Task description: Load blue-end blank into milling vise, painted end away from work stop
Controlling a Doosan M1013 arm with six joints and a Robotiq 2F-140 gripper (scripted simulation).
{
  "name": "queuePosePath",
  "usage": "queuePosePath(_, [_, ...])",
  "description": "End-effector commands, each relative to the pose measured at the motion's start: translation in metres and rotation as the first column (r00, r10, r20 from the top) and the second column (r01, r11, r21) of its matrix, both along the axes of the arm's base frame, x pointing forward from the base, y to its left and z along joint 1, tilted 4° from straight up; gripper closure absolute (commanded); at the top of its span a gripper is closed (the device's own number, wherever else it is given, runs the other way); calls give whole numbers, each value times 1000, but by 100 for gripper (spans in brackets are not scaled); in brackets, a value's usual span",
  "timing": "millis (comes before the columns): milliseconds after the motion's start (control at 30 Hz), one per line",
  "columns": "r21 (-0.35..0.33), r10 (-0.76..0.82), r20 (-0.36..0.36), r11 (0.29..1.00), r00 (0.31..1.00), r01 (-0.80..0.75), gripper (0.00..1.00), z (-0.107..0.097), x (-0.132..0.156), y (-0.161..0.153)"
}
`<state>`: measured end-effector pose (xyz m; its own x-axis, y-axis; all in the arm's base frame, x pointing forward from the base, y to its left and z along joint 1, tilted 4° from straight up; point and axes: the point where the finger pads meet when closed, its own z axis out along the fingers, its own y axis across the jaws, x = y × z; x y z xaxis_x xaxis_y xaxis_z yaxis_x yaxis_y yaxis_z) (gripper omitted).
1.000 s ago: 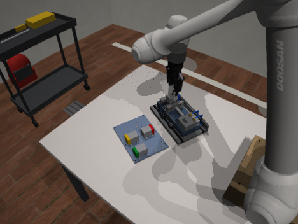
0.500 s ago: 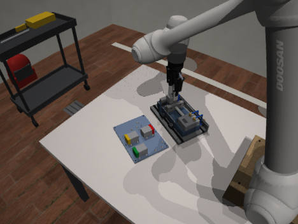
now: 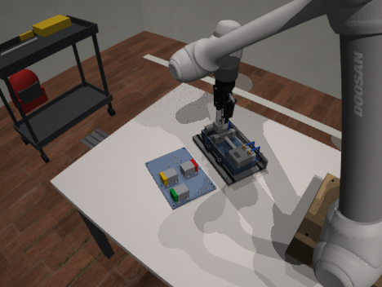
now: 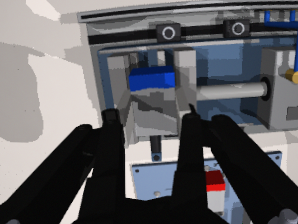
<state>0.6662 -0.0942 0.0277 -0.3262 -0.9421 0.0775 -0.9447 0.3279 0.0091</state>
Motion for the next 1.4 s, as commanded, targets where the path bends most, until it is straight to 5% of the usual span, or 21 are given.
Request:
queuePosePath(0, [0, 0, 0, 1000, 1000, 0, 100, 0, 0, 0])
queuePosePath(1367, [0, 0, 0, 1000, 1000, 0, 100, -3, 0, 0])
